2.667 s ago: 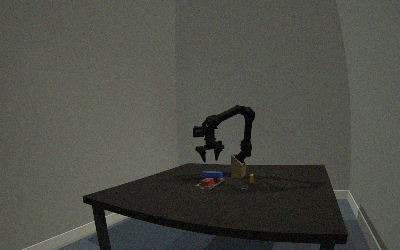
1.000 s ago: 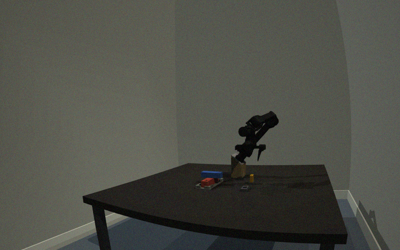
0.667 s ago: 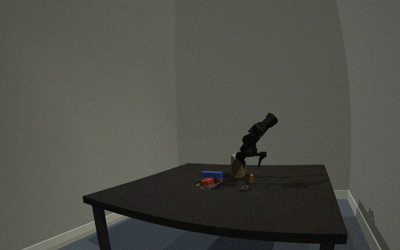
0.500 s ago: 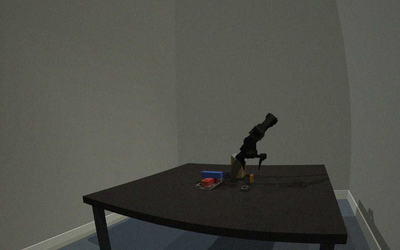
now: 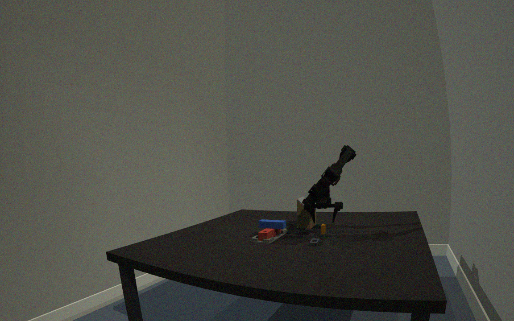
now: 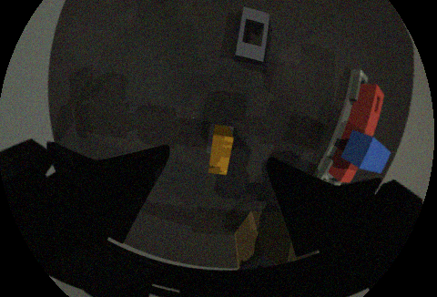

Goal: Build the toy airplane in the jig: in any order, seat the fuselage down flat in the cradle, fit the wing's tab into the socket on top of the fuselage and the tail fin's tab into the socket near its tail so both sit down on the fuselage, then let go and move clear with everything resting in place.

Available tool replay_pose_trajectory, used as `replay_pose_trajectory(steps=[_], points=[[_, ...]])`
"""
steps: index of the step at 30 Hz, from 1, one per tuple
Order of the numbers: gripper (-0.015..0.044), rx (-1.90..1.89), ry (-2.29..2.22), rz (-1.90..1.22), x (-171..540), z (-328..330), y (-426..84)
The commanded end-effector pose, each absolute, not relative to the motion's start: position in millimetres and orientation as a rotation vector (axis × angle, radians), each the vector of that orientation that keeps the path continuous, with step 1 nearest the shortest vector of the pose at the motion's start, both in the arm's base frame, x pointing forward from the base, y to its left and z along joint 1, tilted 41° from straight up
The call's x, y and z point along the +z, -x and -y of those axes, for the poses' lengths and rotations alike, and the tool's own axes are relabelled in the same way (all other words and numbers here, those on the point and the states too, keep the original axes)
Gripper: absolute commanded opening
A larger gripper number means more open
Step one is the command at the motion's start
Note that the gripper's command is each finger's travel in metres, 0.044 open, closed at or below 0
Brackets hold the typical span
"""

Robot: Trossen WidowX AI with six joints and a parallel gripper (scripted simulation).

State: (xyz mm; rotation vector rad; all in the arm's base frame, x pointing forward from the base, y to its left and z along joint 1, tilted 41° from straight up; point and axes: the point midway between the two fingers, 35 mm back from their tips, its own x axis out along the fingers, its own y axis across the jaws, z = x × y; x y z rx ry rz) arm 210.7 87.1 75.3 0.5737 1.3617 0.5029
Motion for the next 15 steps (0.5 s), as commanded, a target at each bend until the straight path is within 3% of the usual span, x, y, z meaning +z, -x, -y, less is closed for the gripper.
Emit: replay_pose_trajectory(steps=[1, 15], points=[[0.0440, 0.498, -0.578, -1.377, 67, -91, -210], [0.0440, 0.500, -0.577, -1.376, 50, -106, -213]])
